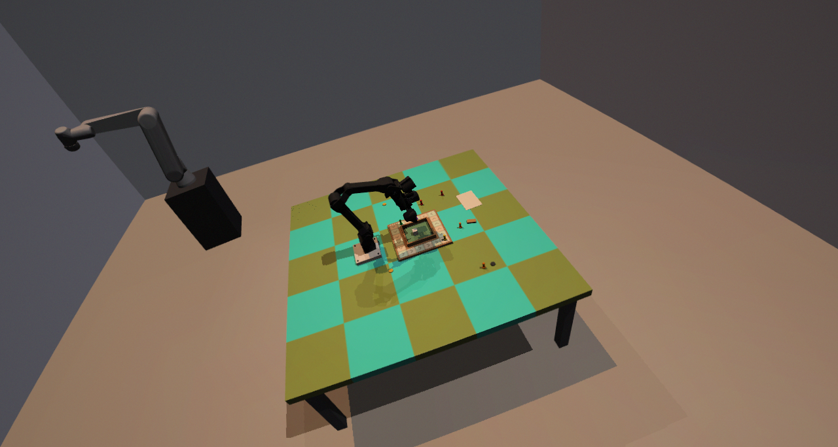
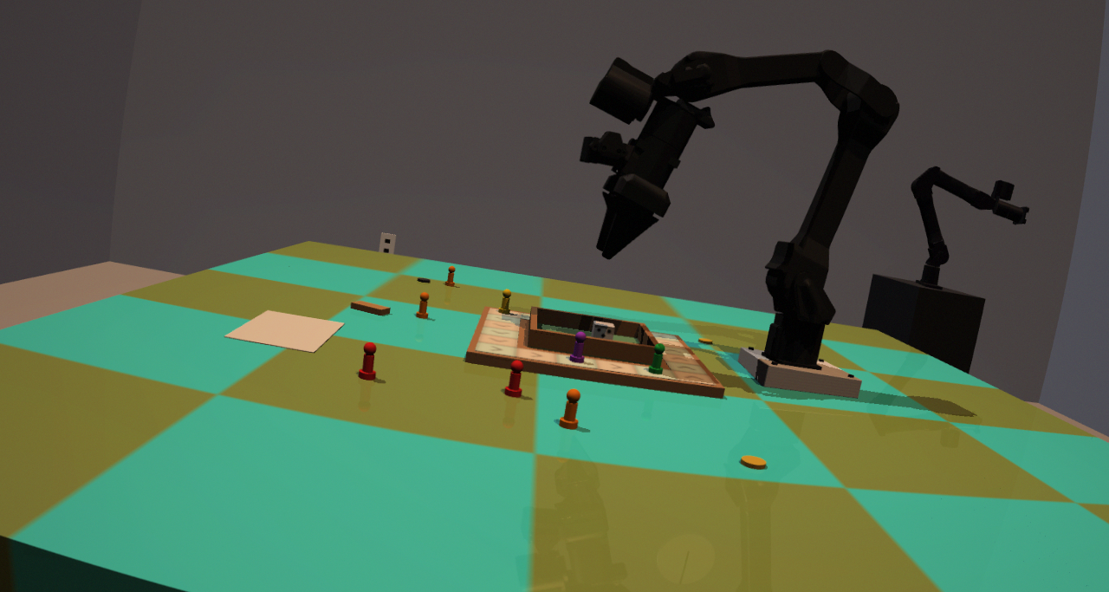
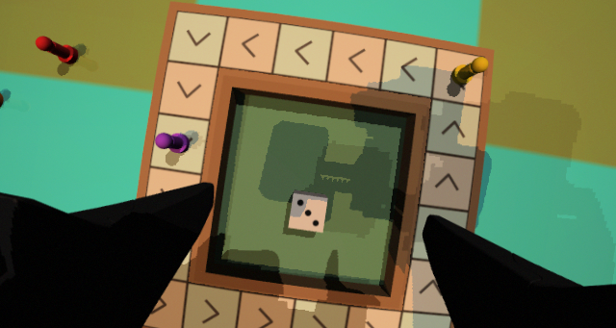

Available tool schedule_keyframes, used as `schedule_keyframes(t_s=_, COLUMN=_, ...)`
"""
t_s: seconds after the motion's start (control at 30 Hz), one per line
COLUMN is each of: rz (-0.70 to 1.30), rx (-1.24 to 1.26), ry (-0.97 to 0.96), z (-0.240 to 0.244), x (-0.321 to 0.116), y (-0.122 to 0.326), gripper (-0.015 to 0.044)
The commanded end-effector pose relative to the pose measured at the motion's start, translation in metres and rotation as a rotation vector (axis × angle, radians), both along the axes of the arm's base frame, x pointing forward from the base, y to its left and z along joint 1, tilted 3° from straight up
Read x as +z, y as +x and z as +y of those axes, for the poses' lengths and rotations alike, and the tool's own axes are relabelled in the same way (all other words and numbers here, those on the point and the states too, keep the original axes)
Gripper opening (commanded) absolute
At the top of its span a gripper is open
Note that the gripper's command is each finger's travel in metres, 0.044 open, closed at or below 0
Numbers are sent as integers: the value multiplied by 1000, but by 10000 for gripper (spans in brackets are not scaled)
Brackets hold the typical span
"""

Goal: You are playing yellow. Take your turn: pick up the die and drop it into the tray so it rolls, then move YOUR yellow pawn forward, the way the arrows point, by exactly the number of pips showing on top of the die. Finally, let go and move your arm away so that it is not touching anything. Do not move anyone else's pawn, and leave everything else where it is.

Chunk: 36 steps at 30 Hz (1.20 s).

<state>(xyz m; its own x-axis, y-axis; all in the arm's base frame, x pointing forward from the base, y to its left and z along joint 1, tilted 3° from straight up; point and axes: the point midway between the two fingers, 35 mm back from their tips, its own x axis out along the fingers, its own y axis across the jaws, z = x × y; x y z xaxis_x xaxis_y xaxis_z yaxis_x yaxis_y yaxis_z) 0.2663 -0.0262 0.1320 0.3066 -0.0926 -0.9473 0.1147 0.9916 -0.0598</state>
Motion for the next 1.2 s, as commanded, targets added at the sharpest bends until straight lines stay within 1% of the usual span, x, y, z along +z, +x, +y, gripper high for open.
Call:
schedule_keyframes(t_s=0.0, rz=189, rx=-17, ry=31, z=-1, x=-10, y=4, gripper=440)
schedule_keyframes(t_s=0.07, rz=284, rx=-25, ry=44, z=-2, x=-16, y=6, gripper=440)
schedule_keyframes(t_s=0.13, rz=319, rx=-28, ry=49, z=-2, x=-17, y=7, gripper=440)
schedule_keyframes(t_s=0.17, rz=235, rx=-17, ry=31, z=-2, x=-14, y=7, gripper=440)
schedule_keyframes(t_s=0.2, rz=235, rx=-17, ry=31, z=-2, x=-14, y=7, gripper=440)
schedule_keyframes(t_s=0.3, rz=246, rx=22, ry=25, z=-14, x=-12, y=22, gripper=361)
schedule_keyframes(t_s=0.5, rz=294, rx=197, ry=0, z=-75, x=-19, y=76, gripper=204)
schedule_keyframes(t_s=0.63, rz=328, rx=318, ry=-19, z=-113, x=-33, y=101, gripper=200)
schedule_keyframes(t_s=0.7, rz=337, rx=351, ry=-23, z=-125, x=-37, y=107, gripper=200)
schedule_keyframes(t_s=0.97, rz=338, rx=355, ry=-23, z=-129, x=-38, y=108, gripper=200)
schedule_keyframes(t_s=1.17, rz=338, rx=355, ry=-23, z=-130, x=-53, y=108, gripper=200)
